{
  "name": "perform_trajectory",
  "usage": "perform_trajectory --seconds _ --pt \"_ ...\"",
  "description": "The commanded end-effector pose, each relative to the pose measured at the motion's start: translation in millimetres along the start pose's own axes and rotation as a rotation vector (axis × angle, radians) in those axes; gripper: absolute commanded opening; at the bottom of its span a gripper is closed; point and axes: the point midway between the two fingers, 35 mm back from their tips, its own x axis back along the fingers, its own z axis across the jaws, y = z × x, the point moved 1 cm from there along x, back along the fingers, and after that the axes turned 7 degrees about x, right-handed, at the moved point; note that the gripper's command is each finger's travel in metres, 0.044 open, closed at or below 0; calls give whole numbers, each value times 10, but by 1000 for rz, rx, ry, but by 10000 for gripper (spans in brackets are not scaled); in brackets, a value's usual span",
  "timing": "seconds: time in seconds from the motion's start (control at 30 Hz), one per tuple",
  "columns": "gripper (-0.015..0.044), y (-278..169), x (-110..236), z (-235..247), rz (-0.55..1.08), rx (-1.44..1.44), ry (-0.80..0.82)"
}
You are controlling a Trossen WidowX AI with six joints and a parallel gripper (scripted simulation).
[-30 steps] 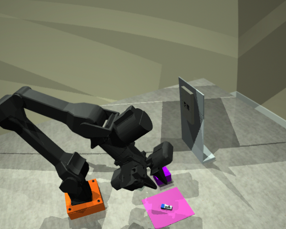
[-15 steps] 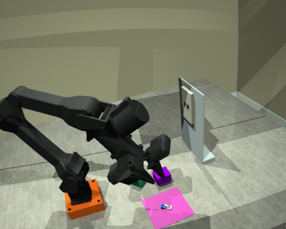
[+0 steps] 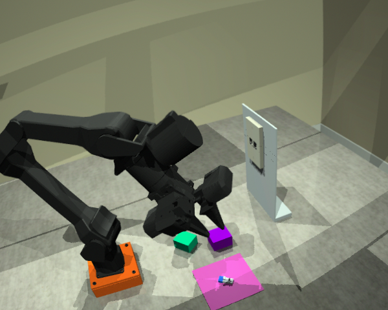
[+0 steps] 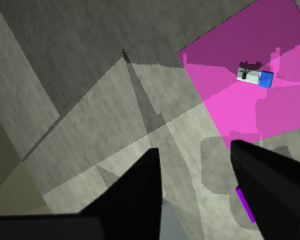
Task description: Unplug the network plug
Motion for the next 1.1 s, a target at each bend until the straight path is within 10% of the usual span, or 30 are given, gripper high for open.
perform_trajectory --seconds 0.0,0.73,1.07 --pt "156 9 107 91 1 3 8" --pt "156 42 625 382 3 5 13" --pt "419 42 625 382 3 5 13"
